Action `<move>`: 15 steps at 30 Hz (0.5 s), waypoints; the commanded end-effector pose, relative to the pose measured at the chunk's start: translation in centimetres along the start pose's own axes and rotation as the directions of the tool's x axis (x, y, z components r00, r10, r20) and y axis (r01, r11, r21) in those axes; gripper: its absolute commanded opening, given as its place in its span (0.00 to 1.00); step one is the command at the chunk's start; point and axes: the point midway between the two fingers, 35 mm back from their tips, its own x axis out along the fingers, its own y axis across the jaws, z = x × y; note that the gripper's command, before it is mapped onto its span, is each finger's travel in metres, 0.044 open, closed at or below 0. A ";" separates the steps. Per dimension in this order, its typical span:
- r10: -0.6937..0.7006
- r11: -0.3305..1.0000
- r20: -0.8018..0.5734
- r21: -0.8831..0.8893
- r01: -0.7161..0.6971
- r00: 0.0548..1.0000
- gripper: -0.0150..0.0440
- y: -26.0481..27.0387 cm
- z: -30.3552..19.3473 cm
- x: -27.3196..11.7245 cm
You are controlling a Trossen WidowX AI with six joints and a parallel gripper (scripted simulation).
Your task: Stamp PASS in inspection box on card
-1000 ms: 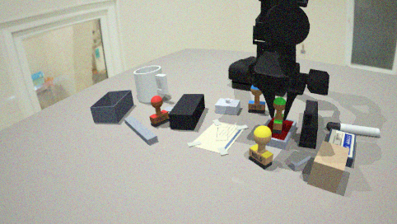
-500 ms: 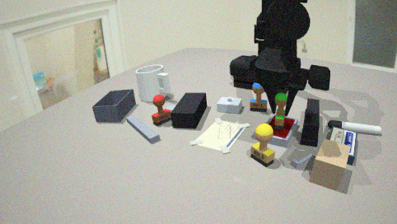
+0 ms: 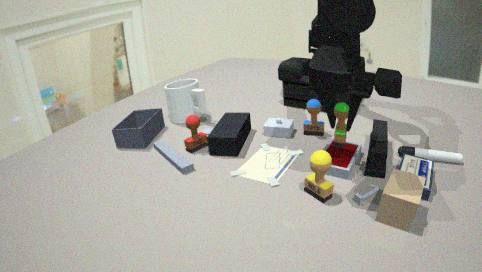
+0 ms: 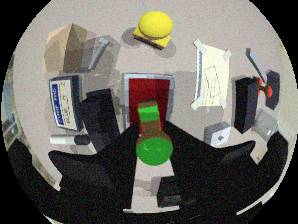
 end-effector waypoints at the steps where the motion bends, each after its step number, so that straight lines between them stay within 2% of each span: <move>1: 0.003 1.000 0.001 -0.005 -0.003 1.000 0.25 0.1 0.0 -0.7; 15: 0.003 1.000 0.001 -0.005 -0.003 1.000 0.25 0.0 0.0 -3.0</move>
